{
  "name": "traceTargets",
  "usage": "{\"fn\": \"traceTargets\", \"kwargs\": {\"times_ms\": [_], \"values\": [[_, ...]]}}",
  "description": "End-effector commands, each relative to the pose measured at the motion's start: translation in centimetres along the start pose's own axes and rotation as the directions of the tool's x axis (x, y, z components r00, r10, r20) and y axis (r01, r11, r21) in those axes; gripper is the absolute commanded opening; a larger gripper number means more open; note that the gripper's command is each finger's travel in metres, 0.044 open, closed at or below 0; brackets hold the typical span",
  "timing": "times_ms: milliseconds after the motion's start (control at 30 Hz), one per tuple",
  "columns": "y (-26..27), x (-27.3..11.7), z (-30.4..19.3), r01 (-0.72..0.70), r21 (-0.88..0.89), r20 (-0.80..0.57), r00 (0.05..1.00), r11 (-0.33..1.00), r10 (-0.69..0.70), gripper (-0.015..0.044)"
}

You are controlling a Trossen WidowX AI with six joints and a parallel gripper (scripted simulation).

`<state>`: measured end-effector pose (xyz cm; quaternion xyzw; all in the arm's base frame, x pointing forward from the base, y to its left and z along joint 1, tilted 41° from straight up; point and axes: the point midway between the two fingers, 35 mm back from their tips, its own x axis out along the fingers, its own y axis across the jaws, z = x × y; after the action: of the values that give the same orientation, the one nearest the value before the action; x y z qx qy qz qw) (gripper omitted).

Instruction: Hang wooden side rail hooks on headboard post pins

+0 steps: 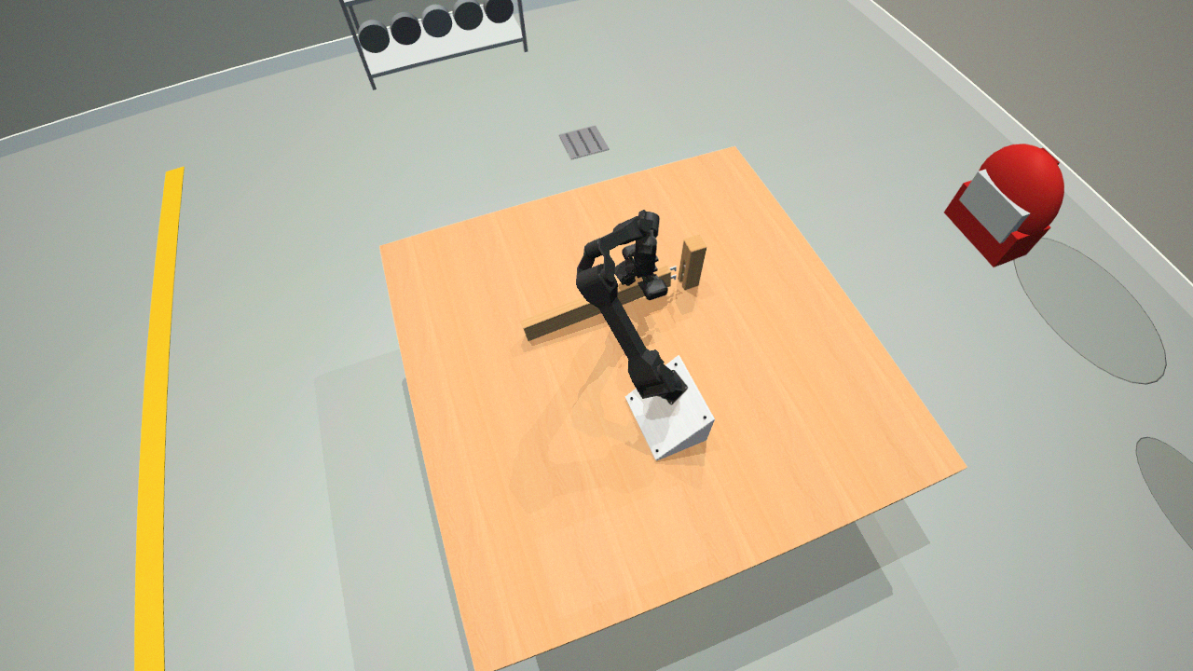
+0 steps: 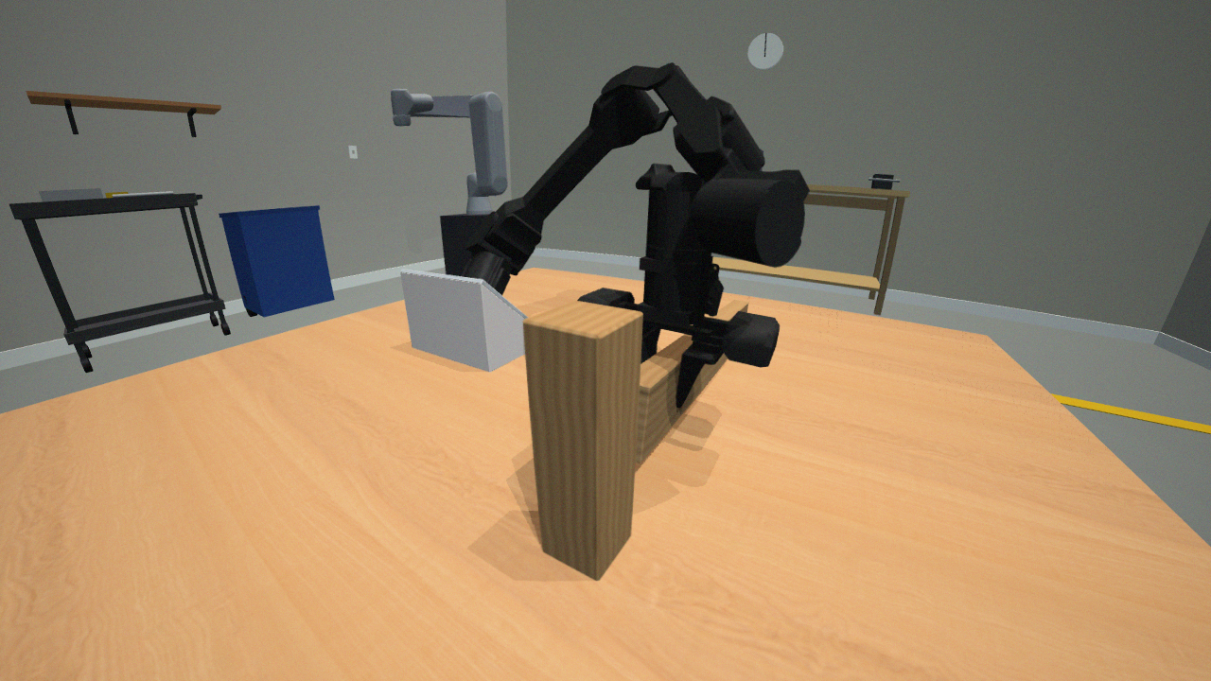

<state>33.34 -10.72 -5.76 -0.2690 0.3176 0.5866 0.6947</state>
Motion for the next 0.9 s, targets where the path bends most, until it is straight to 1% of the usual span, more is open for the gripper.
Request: {"fn": "traceTargets", "kwargs": {"times_ms": [0,867], "values": [[-0.33,-0.79,-0.25,0.019,-0.005,-0.008,1.000,1.000,-0.019,0.0000],[-0.48,-0.81,-0.41,0.019,-0.005,-0.008,1.000,1.000,-0.019,0.0000]]}}
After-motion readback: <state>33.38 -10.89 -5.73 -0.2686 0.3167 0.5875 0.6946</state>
